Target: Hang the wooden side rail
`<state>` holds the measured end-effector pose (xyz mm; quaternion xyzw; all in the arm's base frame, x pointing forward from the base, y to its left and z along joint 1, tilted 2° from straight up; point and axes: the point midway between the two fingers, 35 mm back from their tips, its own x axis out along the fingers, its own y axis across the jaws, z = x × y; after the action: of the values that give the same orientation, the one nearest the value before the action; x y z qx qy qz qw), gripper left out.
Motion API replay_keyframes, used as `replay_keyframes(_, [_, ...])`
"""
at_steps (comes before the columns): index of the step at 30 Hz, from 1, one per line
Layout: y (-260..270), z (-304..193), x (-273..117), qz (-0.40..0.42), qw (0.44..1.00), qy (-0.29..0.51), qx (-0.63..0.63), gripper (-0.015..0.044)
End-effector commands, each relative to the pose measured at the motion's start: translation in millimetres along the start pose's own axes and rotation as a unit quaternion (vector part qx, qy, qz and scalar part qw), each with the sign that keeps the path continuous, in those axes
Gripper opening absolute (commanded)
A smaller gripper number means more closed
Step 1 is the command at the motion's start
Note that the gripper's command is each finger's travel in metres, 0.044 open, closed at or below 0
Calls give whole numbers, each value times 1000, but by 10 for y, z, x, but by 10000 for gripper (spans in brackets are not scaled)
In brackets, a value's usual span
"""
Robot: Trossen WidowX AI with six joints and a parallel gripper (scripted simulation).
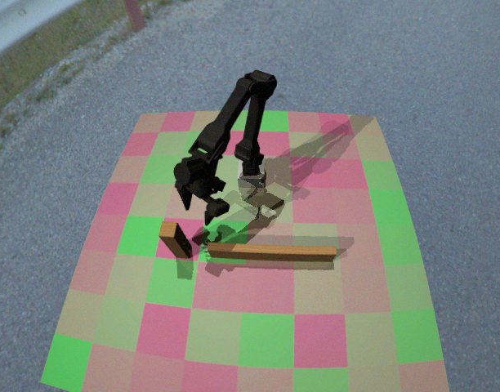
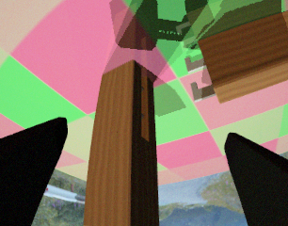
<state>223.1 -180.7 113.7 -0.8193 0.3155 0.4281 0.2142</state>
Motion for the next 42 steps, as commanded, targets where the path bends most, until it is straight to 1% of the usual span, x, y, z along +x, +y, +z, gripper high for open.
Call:
replay_keyframes(1, [6,-2,-2,2,1000,0,-2,440])
replay_keyframes(5, [-1,-1,6,5,1000,2,22,440])
replay_keyframes(8, [-35,2,39,17,992,11,127,440])
replay_keyframes(11, [-73,5,70,27,971,25,237,440])
replay_keyframes(15, [-108,22,111,38,923,46,380,440])
replay_keyframes(20, [-134,58,160,46,833,80,545,440])
replay_keyframes(25, [-185,73,188,35,714,119,689,440])
replay_keyframes(29, [-243,63,192,13,612,144,778,440])
replay_keyframes(36, [-299,27,174,-59,372,181,909,440])
replay_keyframes(42, [-351,4,142,-134,146,185,963,440])
